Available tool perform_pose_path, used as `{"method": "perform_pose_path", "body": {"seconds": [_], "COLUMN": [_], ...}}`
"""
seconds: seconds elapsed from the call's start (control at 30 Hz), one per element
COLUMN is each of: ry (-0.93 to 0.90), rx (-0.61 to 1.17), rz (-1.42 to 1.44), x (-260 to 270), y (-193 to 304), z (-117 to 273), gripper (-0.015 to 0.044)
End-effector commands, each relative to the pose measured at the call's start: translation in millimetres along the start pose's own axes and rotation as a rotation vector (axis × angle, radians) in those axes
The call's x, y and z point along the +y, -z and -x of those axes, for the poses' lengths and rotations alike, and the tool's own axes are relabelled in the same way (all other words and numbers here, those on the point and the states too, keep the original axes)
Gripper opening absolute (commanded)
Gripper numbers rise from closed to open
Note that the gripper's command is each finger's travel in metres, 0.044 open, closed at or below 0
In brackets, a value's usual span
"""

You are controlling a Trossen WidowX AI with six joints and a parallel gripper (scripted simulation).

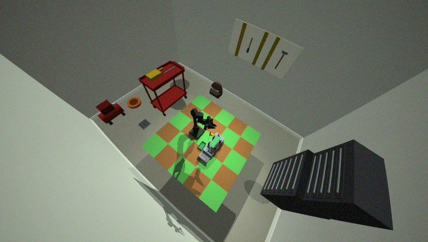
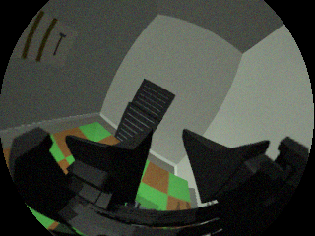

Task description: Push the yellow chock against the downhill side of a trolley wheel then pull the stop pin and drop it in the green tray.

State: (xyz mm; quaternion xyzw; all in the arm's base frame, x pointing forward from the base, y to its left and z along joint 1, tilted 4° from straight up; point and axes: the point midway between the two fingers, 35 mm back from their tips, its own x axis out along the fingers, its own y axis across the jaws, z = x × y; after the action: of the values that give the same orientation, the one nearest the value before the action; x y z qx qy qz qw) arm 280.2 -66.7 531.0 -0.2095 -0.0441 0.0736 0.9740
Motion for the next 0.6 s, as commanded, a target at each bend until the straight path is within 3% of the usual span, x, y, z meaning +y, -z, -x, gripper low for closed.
{"method": "perform_pose_path", "body": {"seconds": [0.0,0.3,0.57], "ry": [-0.065,-0.280,-0.524], "rx": [0.075,0.283,0.470], "rz": [-0.013,0.008,0.106], "x": [18.8,89.4,167.3], "y": [29.0,99.4,156.2], "z": [-19.5,-52.4,-55.5], "gripper": [0.0190,0.0190,0.0190]}}
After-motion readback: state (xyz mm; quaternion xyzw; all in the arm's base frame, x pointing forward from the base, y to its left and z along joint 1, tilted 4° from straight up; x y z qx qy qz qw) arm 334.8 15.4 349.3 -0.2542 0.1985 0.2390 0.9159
